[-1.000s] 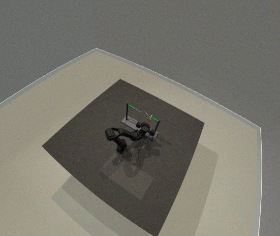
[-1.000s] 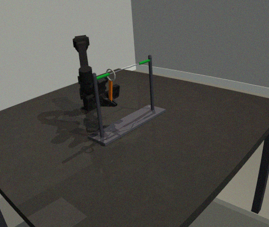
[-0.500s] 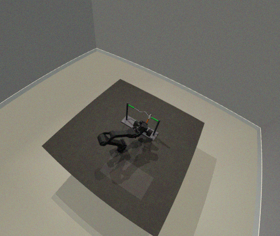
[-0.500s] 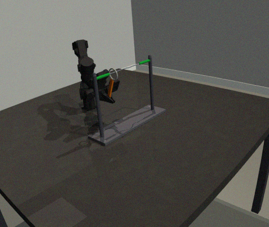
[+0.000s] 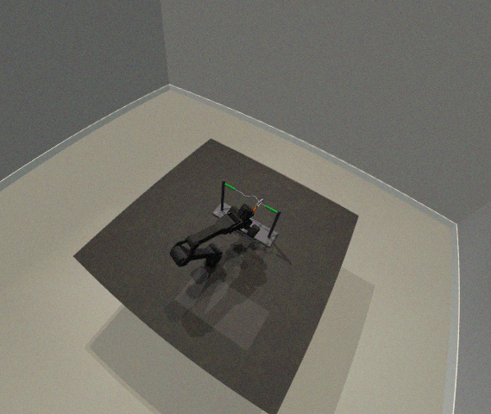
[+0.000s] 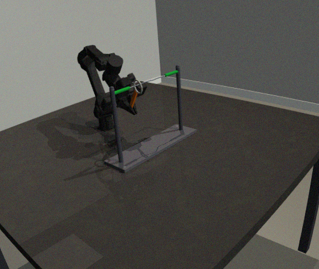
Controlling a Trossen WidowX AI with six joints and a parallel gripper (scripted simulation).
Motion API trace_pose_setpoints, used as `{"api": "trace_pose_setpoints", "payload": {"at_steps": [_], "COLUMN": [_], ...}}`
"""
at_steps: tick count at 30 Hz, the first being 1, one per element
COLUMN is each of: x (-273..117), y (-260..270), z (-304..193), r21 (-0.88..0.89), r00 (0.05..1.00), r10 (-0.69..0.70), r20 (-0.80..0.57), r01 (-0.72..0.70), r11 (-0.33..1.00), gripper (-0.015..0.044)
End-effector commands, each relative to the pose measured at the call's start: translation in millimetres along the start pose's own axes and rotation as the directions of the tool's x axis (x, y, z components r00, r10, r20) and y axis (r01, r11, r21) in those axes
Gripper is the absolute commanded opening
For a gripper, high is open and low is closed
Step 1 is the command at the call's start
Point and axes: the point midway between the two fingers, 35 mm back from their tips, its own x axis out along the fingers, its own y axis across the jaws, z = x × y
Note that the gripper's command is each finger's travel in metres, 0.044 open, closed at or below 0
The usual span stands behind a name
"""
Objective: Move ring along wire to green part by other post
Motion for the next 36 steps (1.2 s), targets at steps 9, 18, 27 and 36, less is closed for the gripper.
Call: {"api": "trace_pose_setpoints", "payload": {"at_steps": [9,18,27,36], "x": [-25.2,-35.0,-34.7,-34.2], "y": [27.8,42.6,40.3,26.3], "z": [4.2,8.5,9.2,10.2], "r21": [0.132,0.163,0.082,-0.091], "r00": [0.983,0.964,0.965,0.966], "r10": [-0.032,-0.026,-0.017,0.006], "r20": [-0.182,-0.266,-0.263,-0.260], "r01": [0.057,0.072,0.040,-0.031], "r11": [0.990,0.984,0.996,0.995], "gripper": [-0.0150,-0.0150,-0.0150,-0.0150]}}
